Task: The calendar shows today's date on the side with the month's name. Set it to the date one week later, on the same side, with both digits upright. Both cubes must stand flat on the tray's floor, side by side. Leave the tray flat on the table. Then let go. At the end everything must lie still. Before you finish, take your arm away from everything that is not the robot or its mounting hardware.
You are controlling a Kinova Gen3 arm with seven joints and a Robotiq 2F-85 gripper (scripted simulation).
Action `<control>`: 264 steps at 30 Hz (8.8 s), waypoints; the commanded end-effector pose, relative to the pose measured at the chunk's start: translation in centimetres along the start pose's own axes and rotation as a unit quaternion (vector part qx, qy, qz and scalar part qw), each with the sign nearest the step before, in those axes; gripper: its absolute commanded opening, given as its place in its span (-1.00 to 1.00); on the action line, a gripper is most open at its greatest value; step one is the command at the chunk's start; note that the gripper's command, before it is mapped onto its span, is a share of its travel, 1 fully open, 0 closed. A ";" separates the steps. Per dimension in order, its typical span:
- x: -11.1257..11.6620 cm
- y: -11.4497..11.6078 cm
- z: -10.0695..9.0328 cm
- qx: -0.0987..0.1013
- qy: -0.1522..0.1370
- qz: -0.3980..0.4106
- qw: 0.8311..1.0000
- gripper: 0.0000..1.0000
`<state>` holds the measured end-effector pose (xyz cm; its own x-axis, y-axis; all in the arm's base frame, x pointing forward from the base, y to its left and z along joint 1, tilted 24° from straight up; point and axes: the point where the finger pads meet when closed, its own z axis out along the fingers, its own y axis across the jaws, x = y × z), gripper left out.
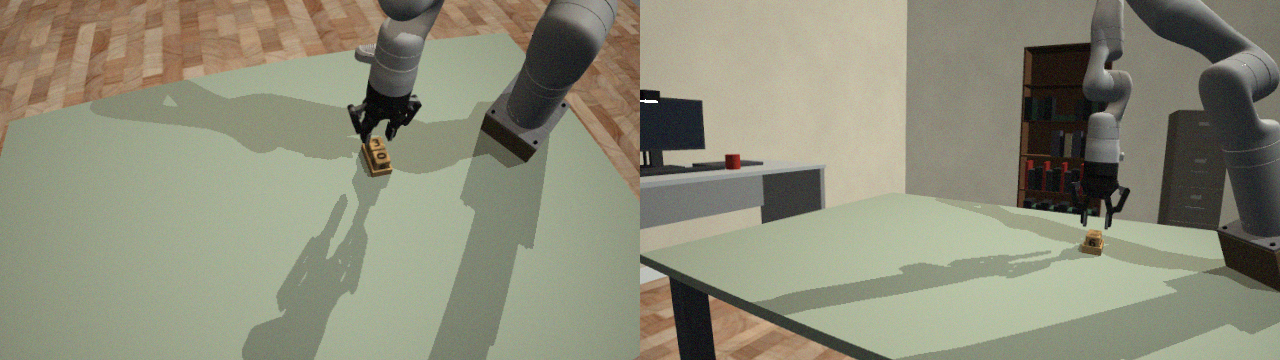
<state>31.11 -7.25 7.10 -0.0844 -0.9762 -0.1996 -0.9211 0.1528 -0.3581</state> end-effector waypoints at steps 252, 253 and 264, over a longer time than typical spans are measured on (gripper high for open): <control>-0.1 0.7 -6.6 0.001 -0.018 -0.966 0.257 -0.47; -0.1 0.6 -6.6 0.001 -0.017 -0.971 0.237 -0.47; 0.2 0.0 -6.8 0.002 -0.005 -0.995 0.095 -0.47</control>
<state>28.08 -8.18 13.08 0.3106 0.9106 0.2728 0.8809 -0.3835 0.2772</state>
